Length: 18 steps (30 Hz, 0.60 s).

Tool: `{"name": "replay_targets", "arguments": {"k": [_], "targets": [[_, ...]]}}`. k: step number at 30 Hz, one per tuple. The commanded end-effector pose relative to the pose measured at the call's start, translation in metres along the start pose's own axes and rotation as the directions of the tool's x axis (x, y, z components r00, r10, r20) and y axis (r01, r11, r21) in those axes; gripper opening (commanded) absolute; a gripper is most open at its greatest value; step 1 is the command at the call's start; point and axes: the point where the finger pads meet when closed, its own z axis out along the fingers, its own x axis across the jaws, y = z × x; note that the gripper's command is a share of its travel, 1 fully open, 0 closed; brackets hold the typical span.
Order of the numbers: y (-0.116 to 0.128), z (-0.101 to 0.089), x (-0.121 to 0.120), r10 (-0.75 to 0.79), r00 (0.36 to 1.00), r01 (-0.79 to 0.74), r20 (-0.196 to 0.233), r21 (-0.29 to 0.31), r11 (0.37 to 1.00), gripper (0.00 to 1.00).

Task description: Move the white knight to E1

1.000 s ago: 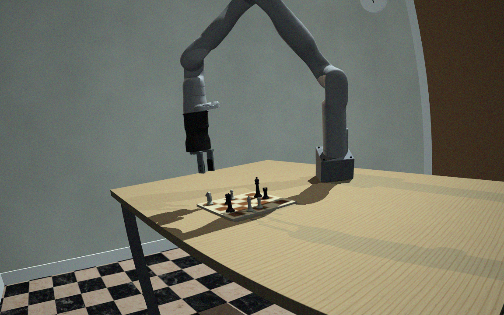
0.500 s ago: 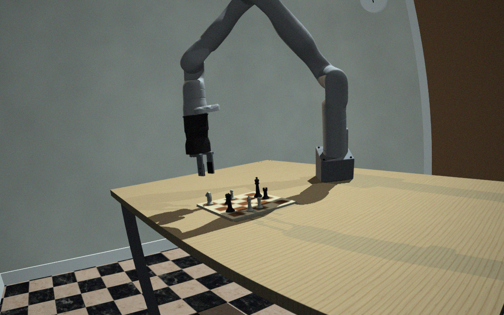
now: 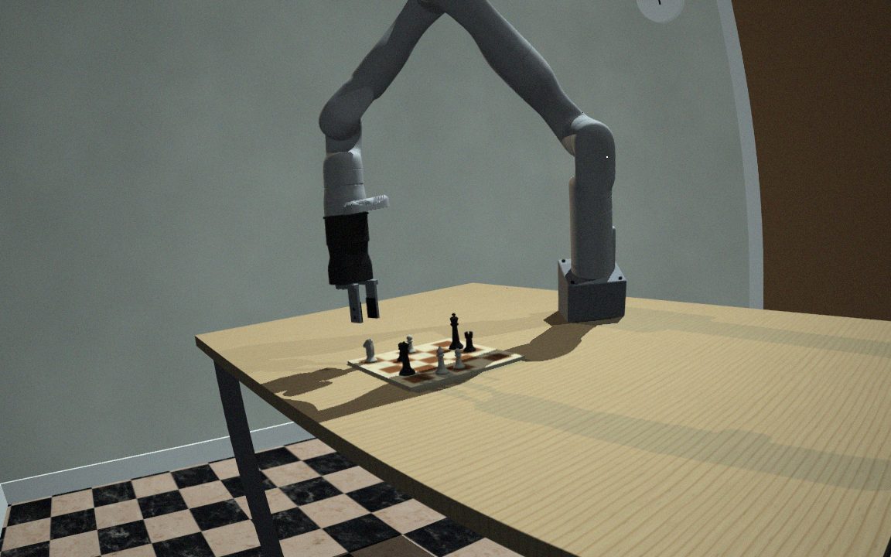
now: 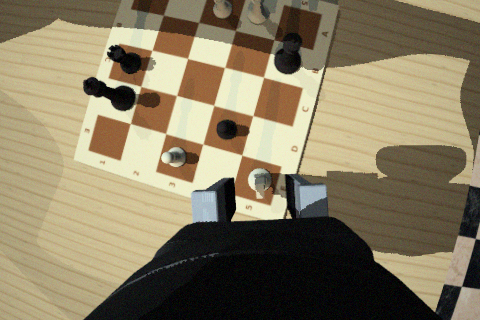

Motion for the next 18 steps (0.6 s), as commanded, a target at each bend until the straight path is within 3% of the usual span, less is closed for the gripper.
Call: {"name": "replay_targets", "arguments": {"k": [1, 18], "targets": [[-0.001, 0.006, -0.001, 0.001, 1.0, -0.001, 0.004, 0.004, 1.0, 0.73], [-0.001, 0.023, -0.001, 0.001, 1.0, -0.001, 0.004, 0.004, 1.0, 0.73]]}}
